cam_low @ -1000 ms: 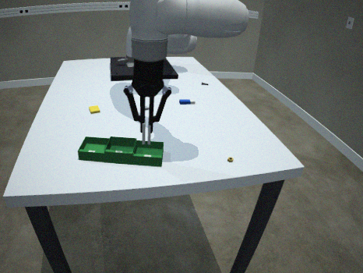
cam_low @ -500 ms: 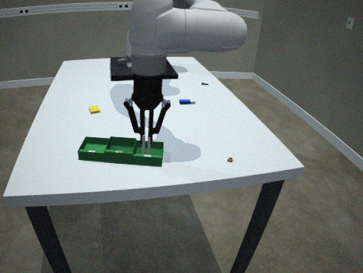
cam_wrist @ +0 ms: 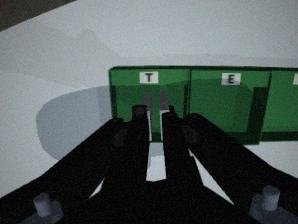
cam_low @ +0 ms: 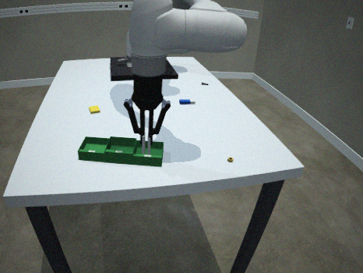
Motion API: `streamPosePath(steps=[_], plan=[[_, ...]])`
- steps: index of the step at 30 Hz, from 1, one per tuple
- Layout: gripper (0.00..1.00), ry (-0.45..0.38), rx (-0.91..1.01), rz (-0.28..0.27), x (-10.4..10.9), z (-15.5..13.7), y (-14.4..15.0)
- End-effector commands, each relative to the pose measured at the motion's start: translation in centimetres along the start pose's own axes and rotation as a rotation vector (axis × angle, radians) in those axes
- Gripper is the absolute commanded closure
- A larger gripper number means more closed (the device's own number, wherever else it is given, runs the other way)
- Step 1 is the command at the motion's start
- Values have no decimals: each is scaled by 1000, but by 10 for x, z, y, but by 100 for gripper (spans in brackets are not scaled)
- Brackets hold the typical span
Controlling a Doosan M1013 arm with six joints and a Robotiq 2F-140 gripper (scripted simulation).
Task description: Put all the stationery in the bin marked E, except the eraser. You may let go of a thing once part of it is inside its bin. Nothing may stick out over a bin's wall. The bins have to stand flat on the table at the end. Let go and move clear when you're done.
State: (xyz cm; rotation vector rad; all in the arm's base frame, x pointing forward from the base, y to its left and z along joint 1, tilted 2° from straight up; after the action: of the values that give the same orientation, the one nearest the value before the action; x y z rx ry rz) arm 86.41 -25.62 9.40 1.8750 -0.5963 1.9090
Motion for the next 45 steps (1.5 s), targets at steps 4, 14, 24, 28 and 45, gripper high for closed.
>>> streamPosePath(steps=[4, 14, 24, 28, 45], plan=[[85, 0, 0, 0, 0, 0, 0], [85, 0, 0, 0, 0, 0, 0], [85, 0, 0, 0, 0, 0, 0], [85, 0, 0, 0, 0, 0, 0], [85, 0, 0, 0, 19, 0, 0]])
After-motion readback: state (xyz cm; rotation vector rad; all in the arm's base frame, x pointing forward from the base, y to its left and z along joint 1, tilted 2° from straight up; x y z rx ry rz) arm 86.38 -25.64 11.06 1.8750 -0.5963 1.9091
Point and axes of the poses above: the point where the finger pads meet when closed, its own x axis back along the fingers, its own y axis across the jaws, z = x × y, the point moved 6 cm from there along x, back along the fingers, and after that the axes turned 11 degrees about -x, right-handed, at the moved point
